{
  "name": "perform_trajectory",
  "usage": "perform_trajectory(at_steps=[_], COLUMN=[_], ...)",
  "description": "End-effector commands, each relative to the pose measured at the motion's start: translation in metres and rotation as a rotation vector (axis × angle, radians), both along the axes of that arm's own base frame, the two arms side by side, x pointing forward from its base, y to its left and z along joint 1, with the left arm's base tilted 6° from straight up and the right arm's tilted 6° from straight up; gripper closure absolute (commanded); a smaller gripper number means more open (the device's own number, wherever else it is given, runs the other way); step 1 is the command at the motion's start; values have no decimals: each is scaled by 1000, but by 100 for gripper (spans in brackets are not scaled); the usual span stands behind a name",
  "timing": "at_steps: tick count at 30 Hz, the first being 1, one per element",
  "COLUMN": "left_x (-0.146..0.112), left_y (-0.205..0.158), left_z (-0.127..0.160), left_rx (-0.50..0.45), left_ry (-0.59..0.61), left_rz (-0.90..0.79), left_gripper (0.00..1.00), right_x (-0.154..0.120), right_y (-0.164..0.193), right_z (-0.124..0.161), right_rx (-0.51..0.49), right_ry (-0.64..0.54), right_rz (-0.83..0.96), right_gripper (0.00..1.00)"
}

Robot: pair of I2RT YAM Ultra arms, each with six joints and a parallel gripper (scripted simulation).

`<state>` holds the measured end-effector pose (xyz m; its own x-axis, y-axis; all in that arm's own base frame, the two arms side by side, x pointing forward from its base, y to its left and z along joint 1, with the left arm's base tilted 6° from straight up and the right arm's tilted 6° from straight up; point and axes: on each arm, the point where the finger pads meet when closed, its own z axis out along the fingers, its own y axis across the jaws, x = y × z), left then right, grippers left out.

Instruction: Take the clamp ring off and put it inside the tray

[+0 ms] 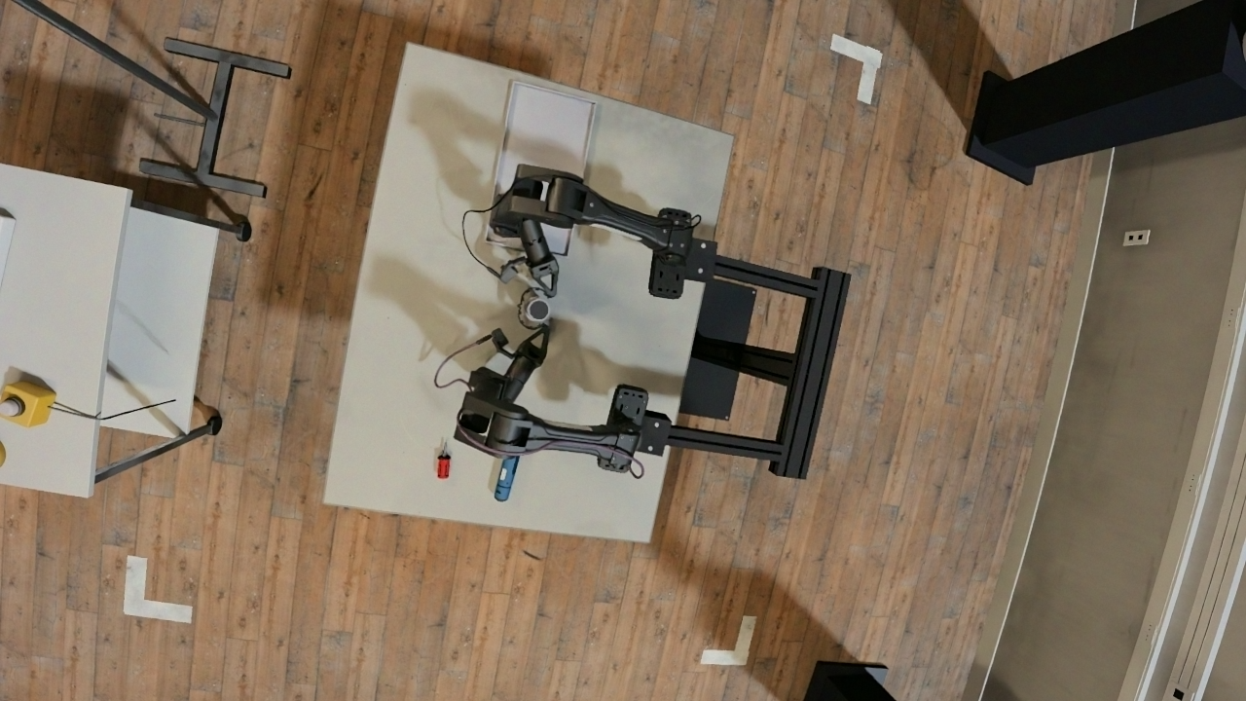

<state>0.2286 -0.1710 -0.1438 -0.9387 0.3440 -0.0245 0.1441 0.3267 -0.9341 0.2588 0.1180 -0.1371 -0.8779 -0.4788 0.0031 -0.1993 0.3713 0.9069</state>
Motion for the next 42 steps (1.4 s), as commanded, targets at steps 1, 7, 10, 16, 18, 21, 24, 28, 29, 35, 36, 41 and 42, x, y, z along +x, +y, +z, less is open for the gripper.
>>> perform_trajectory(at_steps=[1, 7, 10, 16, 18, 21, 24, 28, 29, 35, 36, 41, 42], left_x=[-1, 0, -1, 1, 0, -1, -2, -3, -2, -3, -3, -3, -3], left_y=[-3, -4, -4, -2, -4, -5, -5, -5, -5, -5, -5, -6, -6], left_z=[11, 16, 19, 16, 22, 25, 28, 33, 33, 34, 35, 39, 40], left_rx=[-3, -7, -6, -1, -6, -6, -6, -5, -5, -5, -5, -6, -6], left_ry=[-3, -11, -10, -7, -10, -10, -10, 1, 0, -2, -3, -9, -9], left_rz=[-1, 5, 7, 8, 13, 12, 11, 15, 15, 16, 16, 17, 19], left_gripper=[94, 94, 94, 94, 94, 94, 94, 94, 94, 94, 94, 94, 94], right_x=[0, 0, 0, 0, 0, -2, -2, -4, -3, -3, -3, -4, -4], right_y=[6, 7, 8, 6, 6, 7, 8, 9, 9, 9, 9, 10, 10], right_z=[10, 15, 17, 15, 21, 25, 28, 32, 32, 33, 35, 39, 40], right_rx=[11, 12, 13, 16, 15, 16, 16, 17, 17, 17, 17, 17, 17], right_ry=[-6, -9, -12, -11, -9, 1, 1, 7, 3, 0, 2, 3, 3], right_rz=[-4, -8, -11, -17, -19, -19, -21, -17, -17, -19, -20, -23, -24], right_gripper=[94, 94, 94, 94, 94, 94, 94, 94, 94, 94, 94, 94, 94])
